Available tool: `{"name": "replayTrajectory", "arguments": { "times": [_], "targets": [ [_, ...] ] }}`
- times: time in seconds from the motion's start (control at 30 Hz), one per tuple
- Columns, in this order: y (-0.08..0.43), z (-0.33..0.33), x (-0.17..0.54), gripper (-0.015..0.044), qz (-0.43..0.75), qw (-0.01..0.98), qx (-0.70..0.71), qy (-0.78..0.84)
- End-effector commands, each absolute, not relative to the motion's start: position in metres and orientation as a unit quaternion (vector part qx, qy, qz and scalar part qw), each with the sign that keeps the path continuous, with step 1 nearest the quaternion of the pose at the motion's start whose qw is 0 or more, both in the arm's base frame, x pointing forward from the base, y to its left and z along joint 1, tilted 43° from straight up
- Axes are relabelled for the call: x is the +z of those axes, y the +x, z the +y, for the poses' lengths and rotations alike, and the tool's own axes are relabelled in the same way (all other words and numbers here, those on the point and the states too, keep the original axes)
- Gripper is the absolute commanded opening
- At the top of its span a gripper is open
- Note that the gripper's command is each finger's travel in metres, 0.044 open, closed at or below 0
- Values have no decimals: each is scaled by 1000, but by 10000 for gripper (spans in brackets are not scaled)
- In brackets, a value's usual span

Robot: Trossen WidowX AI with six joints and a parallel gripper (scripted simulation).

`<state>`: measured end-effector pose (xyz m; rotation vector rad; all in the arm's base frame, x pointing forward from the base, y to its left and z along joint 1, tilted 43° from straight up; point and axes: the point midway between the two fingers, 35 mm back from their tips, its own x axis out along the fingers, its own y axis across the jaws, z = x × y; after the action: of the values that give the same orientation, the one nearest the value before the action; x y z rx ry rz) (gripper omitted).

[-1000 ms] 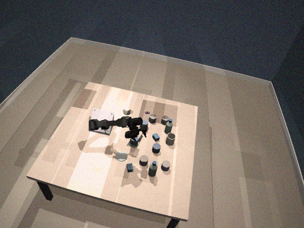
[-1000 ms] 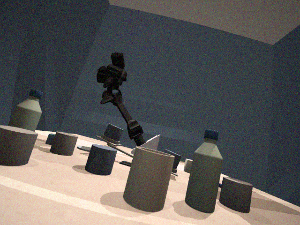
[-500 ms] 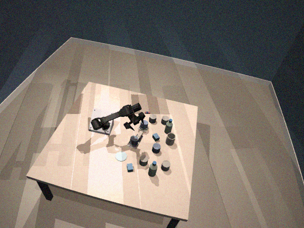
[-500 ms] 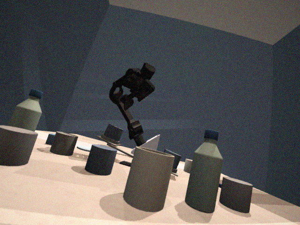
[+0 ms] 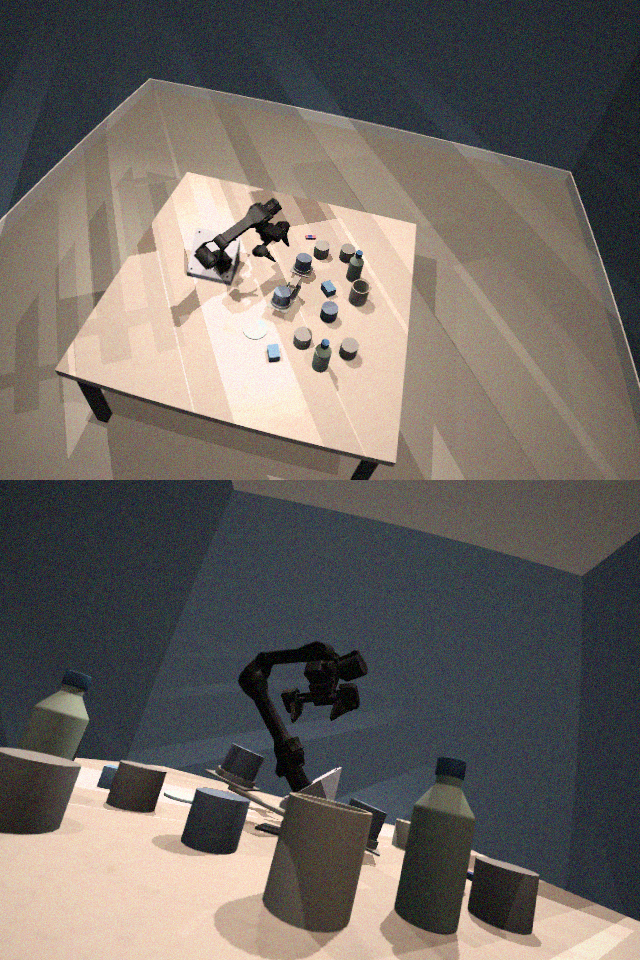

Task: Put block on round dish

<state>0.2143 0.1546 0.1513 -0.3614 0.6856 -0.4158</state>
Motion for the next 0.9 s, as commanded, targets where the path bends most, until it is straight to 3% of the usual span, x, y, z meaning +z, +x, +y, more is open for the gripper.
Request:
{"name": "replayTrajectory", "arguments": {
  "times": [0.0,0.4,0.87],
  "targets": [
    [197,159,143,440,321,900,-178,-233],
    [171,163,132,440,296,886,-138,-330],
    [199,184,108,440,406,767,-106,-485]
  ]
}}
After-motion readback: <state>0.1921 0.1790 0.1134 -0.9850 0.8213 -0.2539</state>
